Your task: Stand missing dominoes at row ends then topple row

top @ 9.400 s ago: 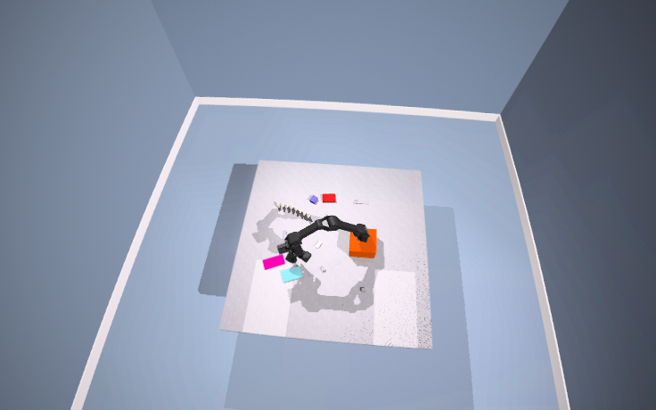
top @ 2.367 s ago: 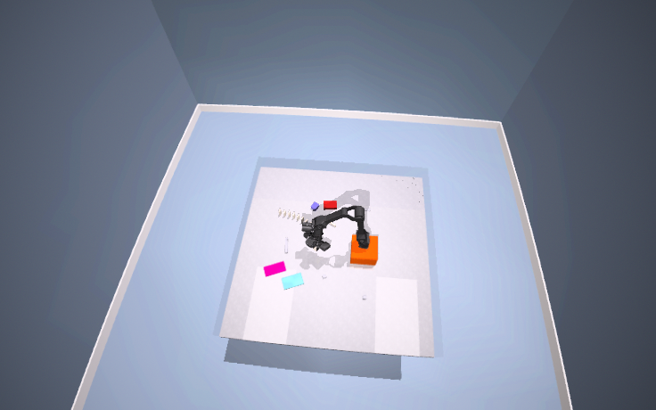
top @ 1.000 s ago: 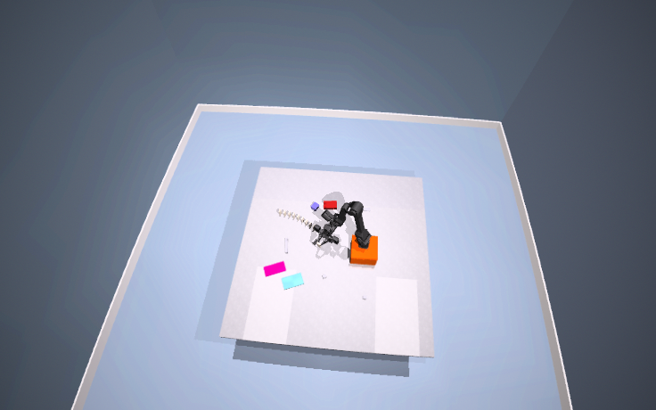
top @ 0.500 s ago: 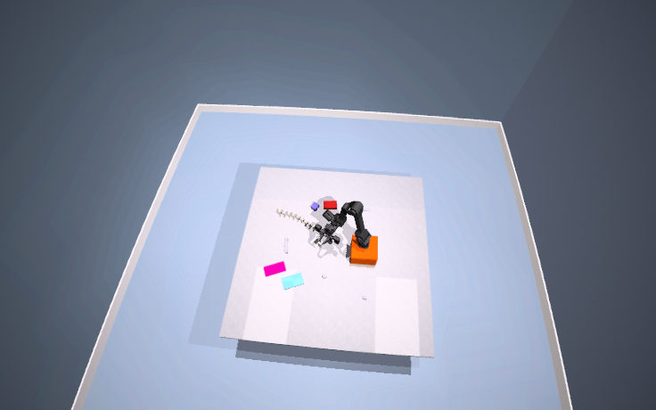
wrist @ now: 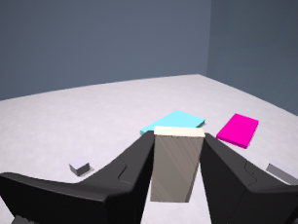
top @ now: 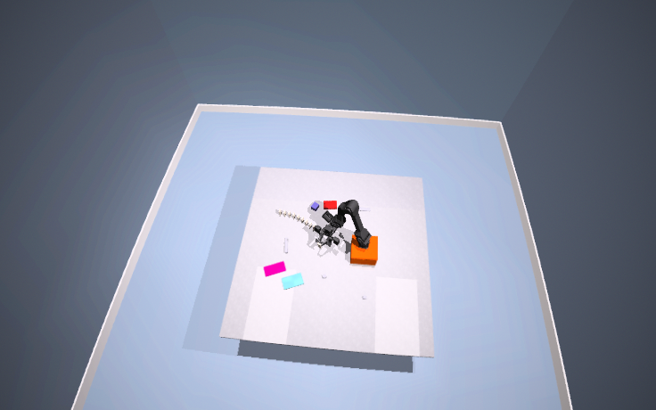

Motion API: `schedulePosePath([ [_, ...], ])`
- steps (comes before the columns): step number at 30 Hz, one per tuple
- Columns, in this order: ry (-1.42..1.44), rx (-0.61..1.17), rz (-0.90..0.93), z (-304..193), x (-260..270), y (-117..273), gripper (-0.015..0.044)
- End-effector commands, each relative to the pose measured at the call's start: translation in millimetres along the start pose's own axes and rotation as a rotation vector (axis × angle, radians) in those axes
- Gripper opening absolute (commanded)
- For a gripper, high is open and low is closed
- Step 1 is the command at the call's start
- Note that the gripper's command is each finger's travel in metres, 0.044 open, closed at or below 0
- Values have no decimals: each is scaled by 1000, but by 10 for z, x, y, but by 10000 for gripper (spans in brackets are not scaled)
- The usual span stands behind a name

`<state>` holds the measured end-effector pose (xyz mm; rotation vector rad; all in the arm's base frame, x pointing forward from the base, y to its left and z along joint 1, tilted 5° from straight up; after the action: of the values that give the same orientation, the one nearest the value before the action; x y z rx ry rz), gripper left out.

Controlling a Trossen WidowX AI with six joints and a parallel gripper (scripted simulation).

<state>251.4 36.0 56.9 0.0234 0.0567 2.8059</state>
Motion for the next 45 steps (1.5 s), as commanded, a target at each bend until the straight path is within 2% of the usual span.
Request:
schedulePosePath([
  [1, 10, -2, 1, -76, -37, -4, 107],
  [32, 4, 0, -1, -886, -48, -32, 107],
  [44, 4, 0, -1, -904, -44, -32, 107],
  [45, 4, 0, -1, -904, -44, -32, 133],
])
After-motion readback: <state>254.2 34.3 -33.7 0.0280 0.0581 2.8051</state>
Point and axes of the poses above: the point midway between the two fingers, 35 mm back from their tips, its own y axis back along the fingers, its own x axis across the jaws, z = x × y, the point moved 4 cm from there along y, back along the fingers, and after that the axes turned 5 degrees about -y, right-handed, at the moved point
